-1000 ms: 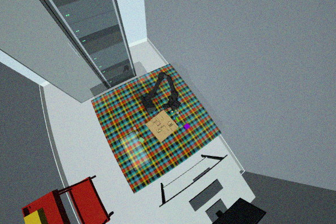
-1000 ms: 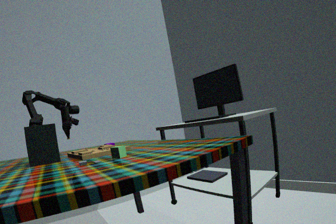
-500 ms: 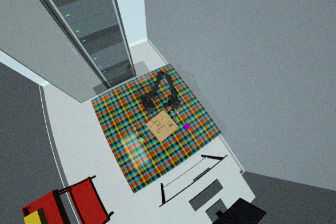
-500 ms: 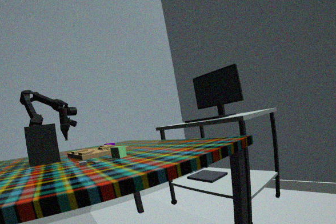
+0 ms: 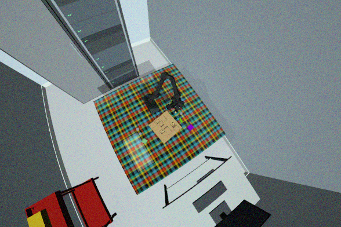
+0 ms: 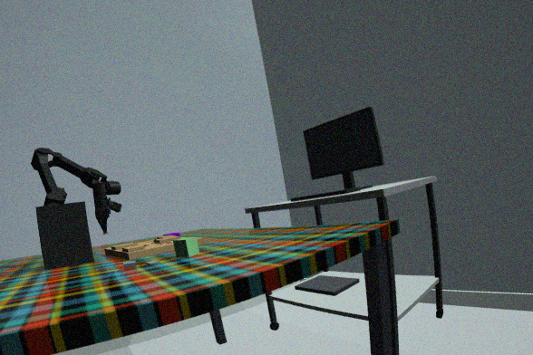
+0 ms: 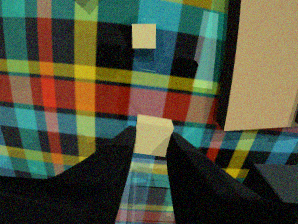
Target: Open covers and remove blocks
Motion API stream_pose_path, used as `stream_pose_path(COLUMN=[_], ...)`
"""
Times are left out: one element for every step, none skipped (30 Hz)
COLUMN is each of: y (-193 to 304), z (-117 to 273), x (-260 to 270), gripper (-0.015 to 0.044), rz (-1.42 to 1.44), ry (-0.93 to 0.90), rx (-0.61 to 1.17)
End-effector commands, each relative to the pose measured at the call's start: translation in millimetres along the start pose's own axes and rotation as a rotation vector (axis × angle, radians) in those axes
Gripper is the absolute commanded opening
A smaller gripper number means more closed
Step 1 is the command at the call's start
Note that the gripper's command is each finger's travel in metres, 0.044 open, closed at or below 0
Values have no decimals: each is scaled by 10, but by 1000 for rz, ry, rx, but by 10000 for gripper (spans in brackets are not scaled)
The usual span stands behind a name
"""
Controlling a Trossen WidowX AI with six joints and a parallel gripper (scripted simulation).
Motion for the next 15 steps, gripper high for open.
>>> stream_pose_path(y=[-2,-3,-4,-4,-5,-5,-6,-6,-6,-6,-6,-5,-5,-4,-3], z=[-96,-112,-128,-145,-161,-177,-194,-210,-226,-242,-259,-275,-291,-307,-323], x=[-18,-17,-17,-17,-17,-16,-16,-16,-16,-16,-15,-15,-15,-15,-15], gripper=[80,80,80,80,80,80,80,80,80,80,80,80,80,80,80], rz=[-5,-5,-5,-5,-5,-5,-5,-5,-5,-5,-5,-5,-5,-5,-5], ry=[7,7,7,7,8,8,8,8,7,7,7,7,7,7,7], rx=[3,3,3,3,3,3,3,3,3,3,3,3,3,3,3])
Point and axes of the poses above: the point midway between the two fingers, 35 mm back from their tips, its own z axis back along the fingers, its own x axis across the jaws, y = z × x, the point moved 2 cm from there along z, back along the fingers, and after that the axes turned 14 degrees about -z, right-handed, at the moved point
